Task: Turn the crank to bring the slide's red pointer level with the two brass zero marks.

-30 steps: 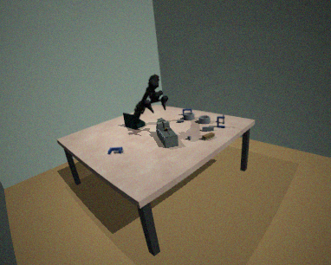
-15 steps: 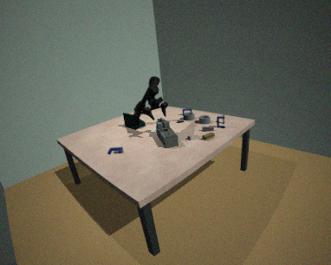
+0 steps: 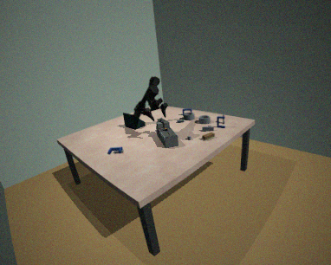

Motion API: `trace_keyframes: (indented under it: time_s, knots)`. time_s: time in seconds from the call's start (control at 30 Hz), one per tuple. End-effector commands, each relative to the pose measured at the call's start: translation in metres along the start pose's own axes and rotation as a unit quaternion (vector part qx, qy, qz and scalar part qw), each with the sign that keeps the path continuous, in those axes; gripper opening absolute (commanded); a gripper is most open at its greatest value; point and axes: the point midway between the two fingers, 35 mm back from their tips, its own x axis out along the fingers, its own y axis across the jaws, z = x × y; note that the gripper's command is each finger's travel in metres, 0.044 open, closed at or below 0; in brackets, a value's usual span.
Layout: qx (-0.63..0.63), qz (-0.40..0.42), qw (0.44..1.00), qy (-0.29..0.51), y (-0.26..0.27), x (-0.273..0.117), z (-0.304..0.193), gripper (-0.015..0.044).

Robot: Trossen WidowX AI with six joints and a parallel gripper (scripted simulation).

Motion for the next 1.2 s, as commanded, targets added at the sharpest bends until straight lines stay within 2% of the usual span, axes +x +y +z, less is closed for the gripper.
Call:
trace_keyframes:
  time_s: [0.0, 0.43, 1.17]
  knots:
    - [0.003, -0.002, 1.000, 0.001, -0.001, 0.001, -0.002, 0.0440]
    - [0.000, -0.002, 1.000, 0.000, 0.002, -0.038, 0.028, 0.0440]
    - [0.068, -0.083, 0.993, -0.045, 0.060, -0.086, -0.037, 0.0440]
